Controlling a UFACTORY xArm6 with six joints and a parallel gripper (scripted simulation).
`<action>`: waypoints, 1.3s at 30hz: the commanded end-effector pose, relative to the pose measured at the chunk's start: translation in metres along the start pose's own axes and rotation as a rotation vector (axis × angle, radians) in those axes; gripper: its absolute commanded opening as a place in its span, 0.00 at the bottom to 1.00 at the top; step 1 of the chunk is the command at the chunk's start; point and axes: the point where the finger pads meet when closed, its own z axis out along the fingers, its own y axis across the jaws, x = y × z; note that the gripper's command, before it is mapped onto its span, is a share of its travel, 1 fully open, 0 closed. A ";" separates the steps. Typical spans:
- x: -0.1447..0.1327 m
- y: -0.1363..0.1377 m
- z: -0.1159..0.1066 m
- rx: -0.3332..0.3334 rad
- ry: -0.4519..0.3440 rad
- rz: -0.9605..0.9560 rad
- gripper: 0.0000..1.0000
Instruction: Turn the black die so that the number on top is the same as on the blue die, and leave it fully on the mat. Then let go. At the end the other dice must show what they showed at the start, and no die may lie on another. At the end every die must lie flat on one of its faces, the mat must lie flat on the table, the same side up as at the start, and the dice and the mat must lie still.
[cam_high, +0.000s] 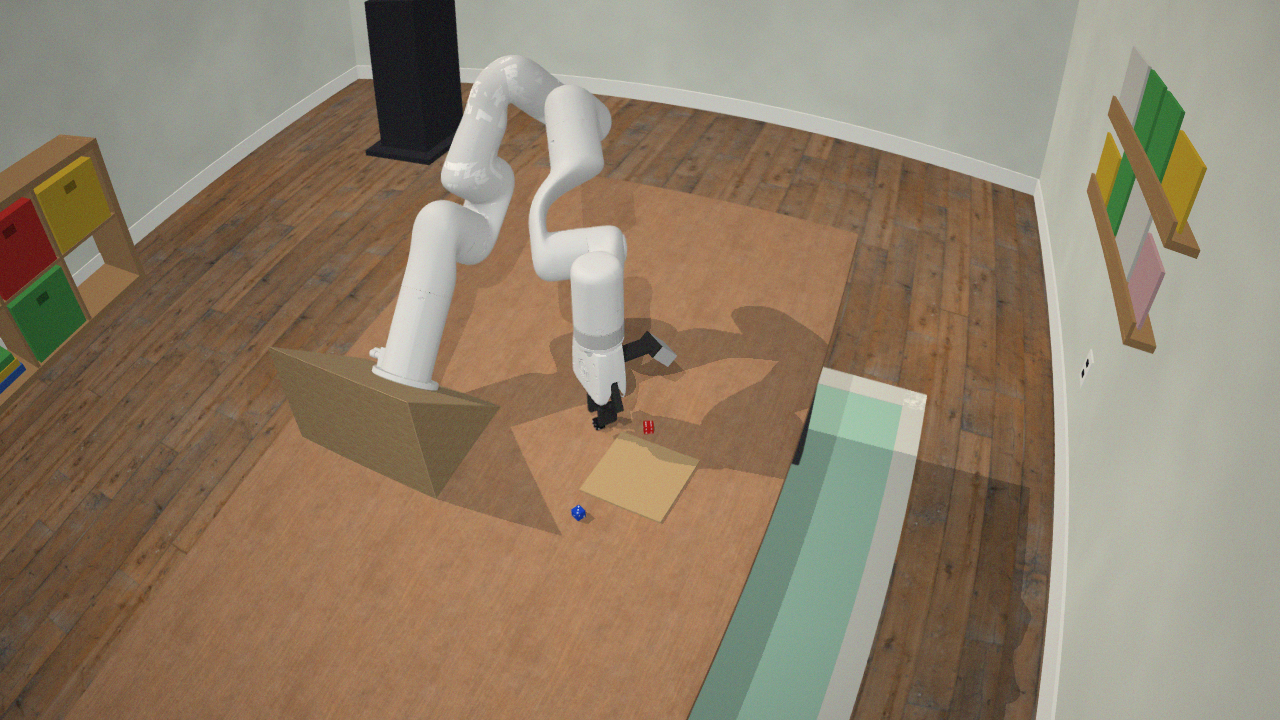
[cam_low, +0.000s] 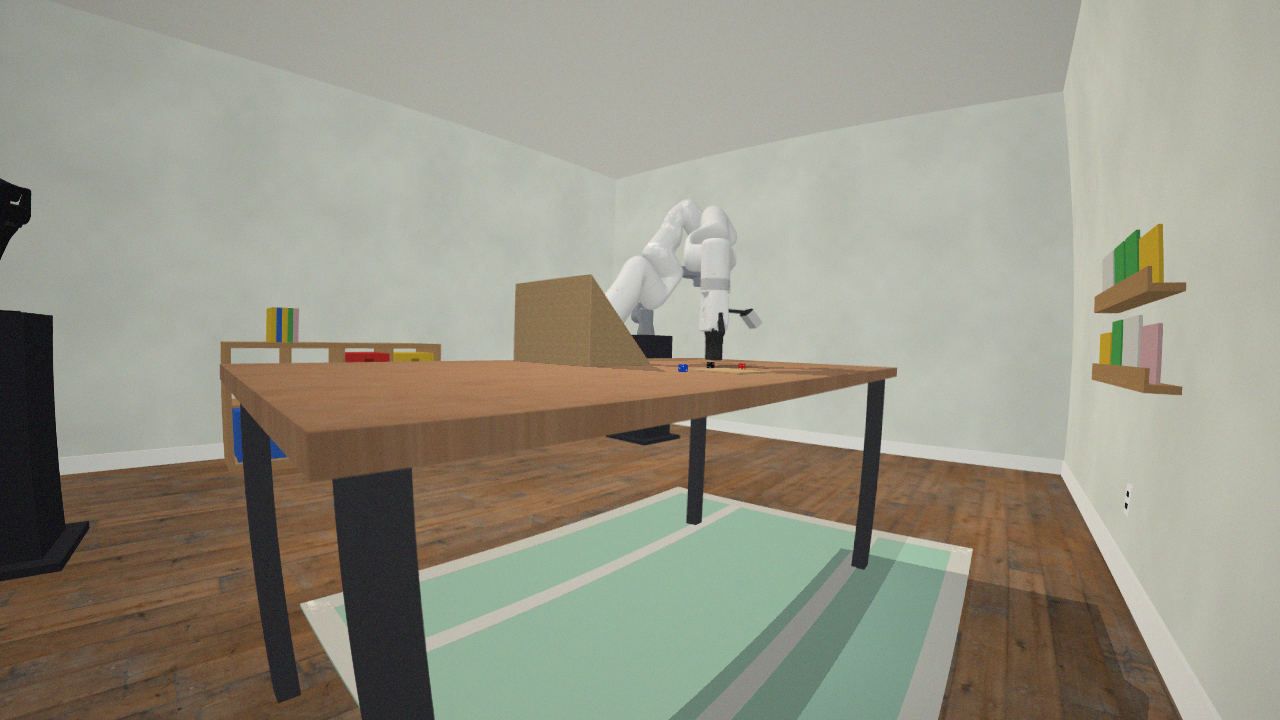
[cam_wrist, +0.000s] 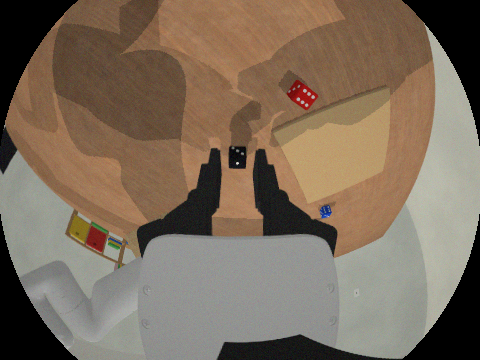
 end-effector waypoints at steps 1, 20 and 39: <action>0.001 0.001 -0.001 -0.002 0.001 -0.001 0.31; 0.001 0.001 -0.001 -0.002 0.001 -0.001 0.31; 0.001 0.001 0.007 -0.002 0.001 -0.001 0.31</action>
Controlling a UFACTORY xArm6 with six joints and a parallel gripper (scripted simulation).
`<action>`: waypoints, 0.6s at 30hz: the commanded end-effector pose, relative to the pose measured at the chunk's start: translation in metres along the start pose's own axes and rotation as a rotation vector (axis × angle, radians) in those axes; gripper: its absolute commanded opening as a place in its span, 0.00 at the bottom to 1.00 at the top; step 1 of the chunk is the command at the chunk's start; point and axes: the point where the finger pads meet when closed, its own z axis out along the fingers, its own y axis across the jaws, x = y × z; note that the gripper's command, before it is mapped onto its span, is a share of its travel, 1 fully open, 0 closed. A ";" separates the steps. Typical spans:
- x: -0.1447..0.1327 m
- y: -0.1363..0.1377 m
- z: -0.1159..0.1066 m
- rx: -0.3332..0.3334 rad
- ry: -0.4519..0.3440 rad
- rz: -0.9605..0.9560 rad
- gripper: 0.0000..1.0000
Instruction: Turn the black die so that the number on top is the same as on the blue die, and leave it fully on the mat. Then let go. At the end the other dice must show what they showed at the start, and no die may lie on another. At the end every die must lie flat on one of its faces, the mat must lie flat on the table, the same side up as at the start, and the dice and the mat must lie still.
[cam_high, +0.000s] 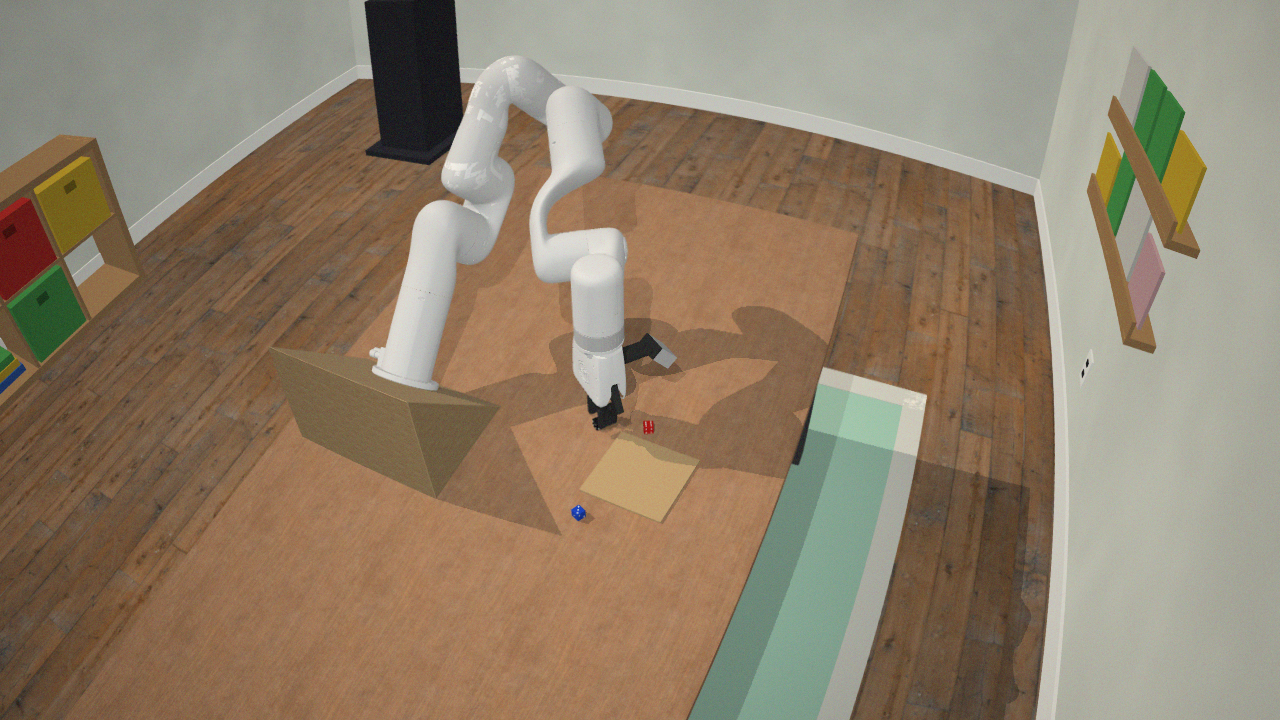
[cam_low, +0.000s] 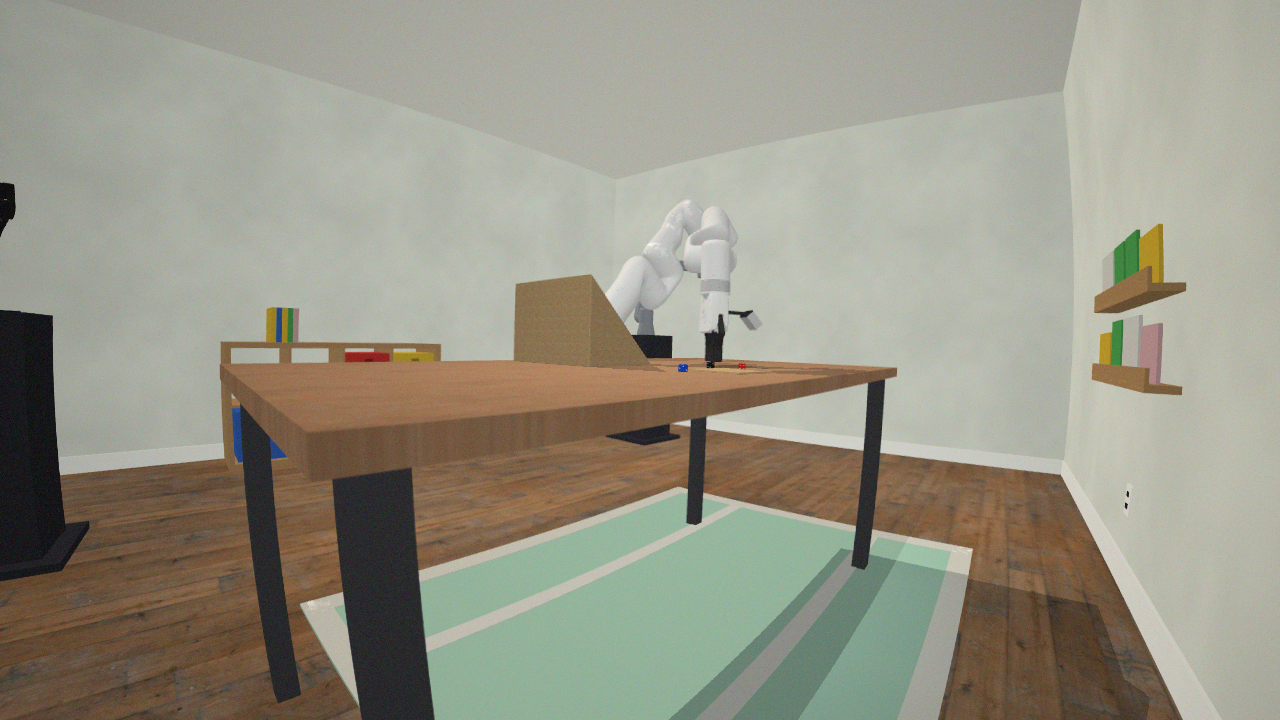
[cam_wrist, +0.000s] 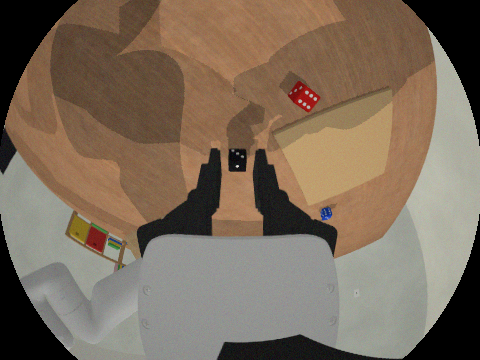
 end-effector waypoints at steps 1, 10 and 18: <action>0.001 0.001 0.004 -0.002 0.001 -0.001 0.31; 0.001 0.001 0.012 -0.002 0.001 -0.001 0.31; 0.001 0.001 0.015 -0.002 0.001 -0.001 0.31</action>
